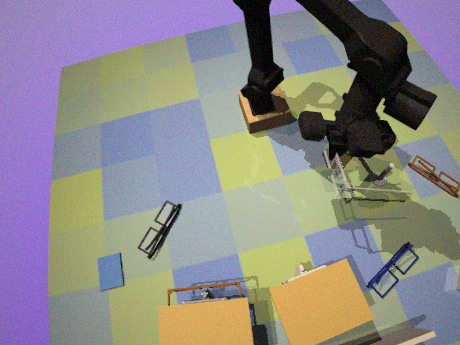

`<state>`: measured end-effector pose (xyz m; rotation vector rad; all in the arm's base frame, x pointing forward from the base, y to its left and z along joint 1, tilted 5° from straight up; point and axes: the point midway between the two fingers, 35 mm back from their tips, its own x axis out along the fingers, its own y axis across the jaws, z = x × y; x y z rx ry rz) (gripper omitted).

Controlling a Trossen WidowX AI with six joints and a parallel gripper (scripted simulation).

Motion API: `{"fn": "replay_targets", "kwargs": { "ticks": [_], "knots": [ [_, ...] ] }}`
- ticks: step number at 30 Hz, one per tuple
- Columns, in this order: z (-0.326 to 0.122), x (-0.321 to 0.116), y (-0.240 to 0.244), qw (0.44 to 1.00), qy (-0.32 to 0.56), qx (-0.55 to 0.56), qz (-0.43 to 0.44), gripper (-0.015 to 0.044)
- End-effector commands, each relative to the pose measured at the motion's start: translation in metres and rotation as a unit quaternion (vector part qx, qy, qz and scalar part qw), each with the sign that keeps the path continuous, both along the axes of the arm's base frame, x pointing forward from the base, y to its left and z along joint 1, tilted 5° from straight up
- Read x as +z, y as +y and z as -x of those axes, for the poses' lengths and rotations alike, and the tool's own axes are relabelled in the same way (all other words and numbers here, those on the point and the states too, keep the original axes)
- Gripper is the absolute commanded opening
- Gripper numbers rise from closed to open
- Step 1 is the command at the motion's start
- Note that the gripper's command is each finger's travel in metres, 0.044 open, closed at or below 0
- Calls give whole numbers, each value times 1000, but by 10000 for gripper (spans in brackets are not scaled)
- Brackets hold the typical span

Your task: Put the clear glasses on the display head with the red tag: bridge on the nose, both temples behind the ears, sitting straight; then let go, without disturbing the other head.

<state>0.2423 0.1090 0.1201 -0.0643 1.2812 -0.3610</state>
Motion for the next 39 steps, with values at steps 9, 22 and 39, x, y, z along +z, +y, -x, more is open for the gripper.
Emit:
{"fn": "replay_targets", "kwargs": {
  "ticks": [9, 22, 39],
  "knots": [
    [10, 8, 12, 987, -87, -131, -25, 0],
    [21, 17, 25, 942, -186, -270, -78, 0],
    [36, 29, 42, 833, -297, -430, -182, 0]
  ]
}}
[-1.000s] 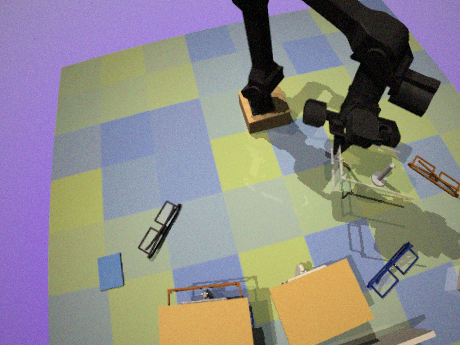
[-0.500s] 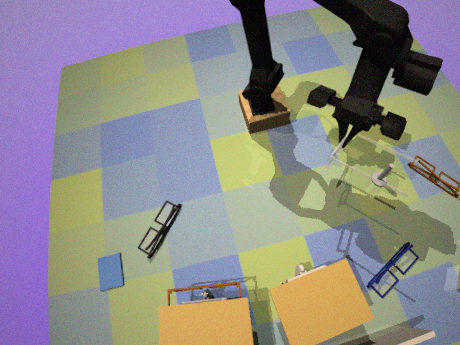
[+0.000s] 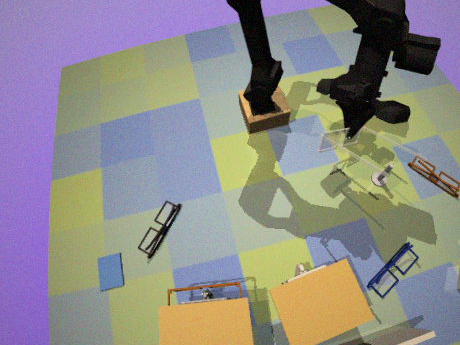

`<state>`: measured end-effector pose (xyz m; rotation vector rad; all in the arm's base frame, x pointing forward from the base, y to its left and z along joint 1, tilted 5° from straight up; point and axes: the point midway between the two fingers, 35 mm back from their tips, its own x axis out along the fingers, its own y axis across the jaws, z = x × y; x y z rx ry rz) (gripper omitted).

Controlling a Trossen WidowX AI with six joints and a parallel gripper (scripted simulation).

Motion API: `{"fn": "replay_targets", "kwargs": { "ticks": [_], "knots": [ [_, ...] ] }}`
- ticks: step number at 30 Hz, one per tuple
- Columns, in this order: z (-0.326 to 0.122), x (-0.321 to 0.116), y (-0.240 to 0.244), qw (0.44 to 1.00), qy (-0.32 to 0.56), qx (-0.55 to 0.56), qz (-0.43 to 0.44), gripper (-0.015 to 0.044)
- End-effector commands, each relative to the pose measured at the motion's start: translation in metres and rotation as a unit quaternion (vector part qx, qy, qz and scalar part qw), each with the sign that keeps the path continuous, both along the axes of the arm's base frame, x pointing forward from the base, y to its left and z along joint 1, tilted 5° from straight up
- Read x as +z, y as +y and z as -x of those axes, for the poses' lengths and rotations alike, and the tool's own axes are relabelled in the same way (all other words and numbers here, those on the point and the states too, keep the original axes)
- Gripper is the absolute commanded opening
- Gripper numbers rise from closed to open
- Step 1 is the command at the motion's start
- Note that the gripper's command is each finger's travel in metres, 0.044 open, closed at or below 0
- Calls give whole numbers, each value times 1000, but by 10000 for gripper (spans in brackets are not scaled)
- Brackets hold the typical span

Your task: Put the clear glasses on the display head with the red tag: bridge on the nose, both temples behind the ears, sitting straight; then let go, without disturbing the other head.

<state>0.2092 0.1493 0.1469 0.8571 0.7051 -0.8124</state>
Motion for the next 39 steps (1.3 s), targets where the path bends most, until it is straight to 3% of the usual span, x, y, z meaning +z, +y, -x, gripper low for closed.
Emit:
{"fn": "replay_targets", "kwargs": {
  "ticks": [1, 22, 39],
  "knots": [
    [4, 3, 2, 999, -30, -32, -24, 0],
    [24, 20, 21, 939, -184, -207, -206, 0],
    [22, 18, 21, 945, -174, -198, -194, 0]
  ]
}}
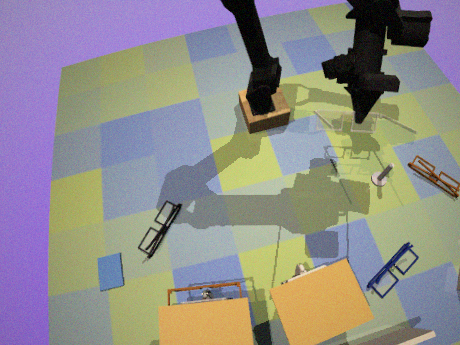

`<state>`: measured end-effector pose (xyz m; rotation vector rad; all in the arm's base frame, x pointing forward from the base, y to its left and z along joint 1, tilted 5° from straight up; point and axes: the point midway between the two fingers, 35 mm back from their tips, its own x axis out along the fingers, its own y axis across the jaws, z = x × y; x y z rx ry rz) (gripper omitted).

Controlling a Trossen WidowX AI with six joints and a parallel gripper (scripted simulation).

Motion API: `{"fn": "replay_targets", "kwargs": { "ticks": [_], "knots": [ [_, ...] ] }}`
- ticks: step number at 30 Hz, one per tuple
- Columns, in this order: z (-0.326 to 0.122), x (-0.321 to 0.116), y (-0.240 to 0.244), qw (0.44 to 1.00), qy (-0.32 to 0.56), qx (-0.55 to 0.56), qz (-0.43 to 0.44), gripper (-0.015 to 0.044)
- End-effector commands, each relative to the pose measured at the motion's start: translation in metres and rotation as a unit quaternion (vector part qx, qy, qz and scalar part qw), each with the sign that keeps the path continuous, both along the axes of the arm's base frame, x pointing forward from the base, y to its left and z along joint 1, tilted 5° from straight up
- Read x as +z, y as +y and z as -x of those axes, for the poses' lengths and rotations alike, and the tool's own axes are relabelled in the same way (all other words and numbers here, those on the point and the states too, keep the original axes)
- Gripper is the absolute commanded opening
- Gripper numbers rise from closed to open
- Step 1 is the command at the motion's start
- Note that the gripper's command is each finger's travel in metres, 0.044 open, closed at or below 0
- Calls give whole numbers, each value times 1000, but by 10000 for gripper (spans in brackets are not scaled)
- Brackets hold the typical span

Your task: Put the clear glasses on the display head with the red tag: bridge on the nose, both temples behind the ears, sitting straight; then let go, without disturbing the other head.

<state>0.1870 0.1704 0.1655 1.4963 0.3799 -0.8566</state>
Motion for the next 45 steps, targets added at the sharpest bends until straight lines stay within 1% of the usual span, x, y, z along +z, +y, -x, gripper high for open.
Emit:
{"fn": "replay_targets", "kwargs": {
  "ticks": [1, 13, 29, 45],
  "knots": [
    [0, 0, 0, 1000, 2, 1, 1, 0],
    [-3, -2, -4, 1000, 15, 1, 10, 0],
    [-33, -21, -42, 988, 141, 5, 65, 0],
    [-55, -38, -85, 963, 257, 33, 70, 0]
  ]
}}
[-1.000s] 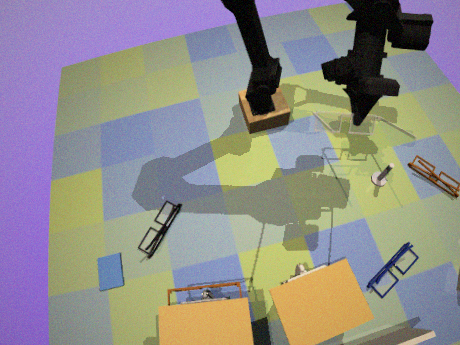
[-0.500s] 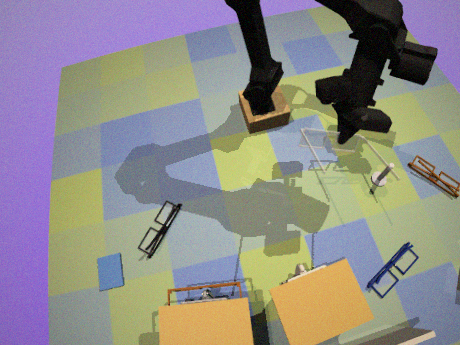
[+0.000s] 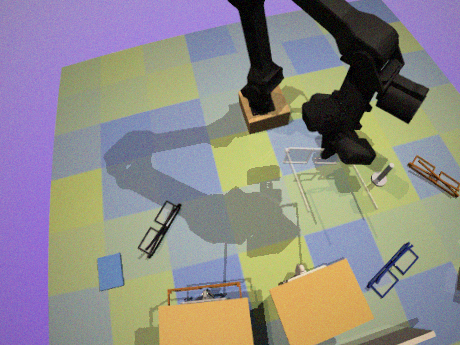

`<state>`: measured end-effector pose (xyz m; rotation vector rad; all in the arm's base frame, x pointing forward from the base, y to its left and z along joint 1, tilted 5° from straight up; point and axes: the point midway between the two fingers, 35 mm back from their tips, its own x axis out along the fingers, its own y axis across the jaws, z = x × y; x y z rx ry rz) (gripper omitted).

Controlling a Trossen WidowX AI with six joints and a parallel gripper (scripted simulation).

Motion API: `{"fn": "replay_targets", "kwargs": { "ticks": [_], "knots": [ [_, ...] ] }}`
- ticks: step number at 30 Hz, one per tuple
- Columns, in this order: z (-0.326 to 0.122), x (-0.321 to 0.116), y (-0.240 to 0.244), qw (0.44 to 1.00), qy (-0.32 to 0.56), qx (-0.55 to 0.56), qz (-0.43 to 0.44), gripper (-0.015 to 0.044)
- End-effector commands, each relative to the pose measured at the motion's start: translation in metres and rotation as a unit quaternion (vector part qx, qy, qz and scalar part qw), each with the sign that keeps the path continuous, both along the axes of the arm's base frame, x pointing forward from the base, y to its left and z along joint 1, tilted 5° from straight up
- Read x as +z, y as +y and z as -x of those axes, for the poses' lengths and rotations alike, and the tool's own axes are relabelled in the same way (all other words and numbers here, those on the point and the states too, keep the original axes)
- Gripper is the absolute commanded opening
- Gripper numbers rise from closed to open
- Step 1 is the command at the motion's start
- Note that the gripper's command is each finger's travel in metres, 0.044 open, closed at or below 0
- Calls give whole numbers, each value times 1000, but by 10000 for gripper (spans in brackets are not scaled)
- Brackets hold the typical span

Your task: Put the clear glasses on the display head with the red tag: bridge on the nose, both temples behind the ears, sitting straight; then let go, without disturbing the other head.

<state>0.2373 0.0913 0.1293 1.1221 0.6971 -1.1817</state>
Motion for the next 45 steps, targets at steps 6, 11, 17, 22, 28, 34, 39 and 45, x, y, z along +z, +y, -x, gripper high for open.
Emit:
{"fn": "replay_targets", "kwargs": {
  "ticks": [6, 11, 17, 22, 28, 34, 39, 45],
  "knots": [
    [-11, -7, -22, 998, 55, 15, -17, 0],
    [-16, -11, -36, 996, 83, 26, -31, 0],
    [-20, -15, -53, 992, 112, 41, -51, 0],
    [-24, -18, -68, 987, 131, 54, -71, 0],
    [-27, -21, -85, 982, 147, 72, -97, 0],
    [-29, -24, -103, 976, 156, 91, -123, 0],
    [-29, -28, -104, 975, 153, 94, -129, 0],
    [-30, -36, -105, 976, 147, 96, -129, 0]
  ]
}}
